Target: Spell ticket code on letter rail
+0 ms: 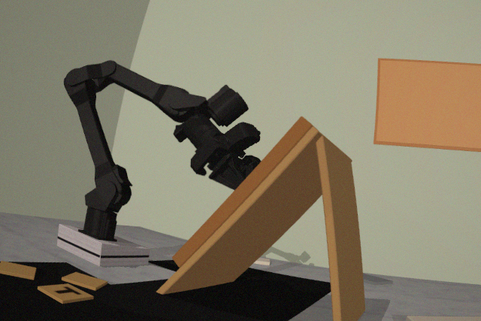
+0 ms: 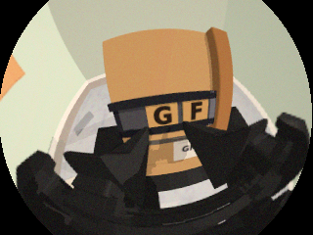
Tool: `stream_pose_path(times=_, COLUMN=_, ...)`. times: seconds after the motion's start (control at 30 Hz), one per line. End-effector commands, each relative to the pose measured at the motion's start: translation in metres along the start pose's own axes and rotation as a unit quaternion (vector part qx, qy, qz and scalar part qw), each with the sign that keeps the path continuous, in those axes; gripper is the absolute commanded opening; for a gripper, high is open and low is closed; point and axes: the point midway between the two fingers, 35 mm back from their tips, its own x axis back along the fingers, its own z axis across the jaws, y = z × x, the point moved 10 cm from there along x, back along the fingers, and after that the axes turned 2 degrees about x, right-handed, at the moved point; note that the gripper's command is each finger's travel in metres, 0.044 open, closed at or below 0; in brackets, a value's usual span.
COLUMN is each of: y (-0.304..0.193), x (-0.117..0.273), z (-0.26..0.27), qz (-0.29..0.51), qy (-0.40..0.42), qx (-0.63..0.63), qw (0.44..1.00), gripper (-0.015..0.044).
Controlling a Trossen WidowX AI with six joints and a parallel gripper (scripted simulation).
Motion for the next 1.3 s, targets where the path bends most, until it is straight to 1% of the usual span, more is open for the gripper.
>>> stream_pose_path(times=0.0, y=0.000, x=0.000, z=0.000, qz=0.000, qy=0.000, qx=0.000, qw=1.000, gripper=0.0138)
stream_pose_path(times=0.17, y=0.000, x=0.000, z=0.000, qz=0.000, qy=0.000, qx=0.000, qw=1.000, gripper=0.0006)
stream_pose_path(times=0.2, y=0.000, x=0.000, z=0.000, qz=0.000, qy=0.000, qx=0.000, qw=1.000, gripper=0.0000)
stream_pose_path(times=0.43, y=0.000, x=0.000, z=0.000, qz=0.000, qy=0.000, qx=0.000, qw=1.000, gripper=0.0000)
stream_pose_path(times=0.5, y=0.004, x=-0.002, z=0.002, qz=0.014, qy=0.001, qx=0.004, qw=1.000, gripper=0.0000)
stream_pose_path(times=0.73, y=0.047, x=-0.018, z=0.018, qz=0.159, qy=0.014, qx=0.025, qw=0.987, gripper=0.0000)
stream_pose_path(times=1.0, y=0.087, x=-0.039, z=0.029, qz=0.323, qy=0.013, qx=0.002, qw=0.946, gripper=0.0000)
stream_pose_path(times=1.07, y=0.090, x=-0.041, z=0.030, qz=0.336, qy=0.013, qx=-0.001, qw=0.942, gripper=0.0000)
stream_pose_path(times=1.27, y=0.090, x=-0.041, z=0.030, qz=0.336, qy=0.013, qx=-0.001, qw=0.942, gripper=0.0000)
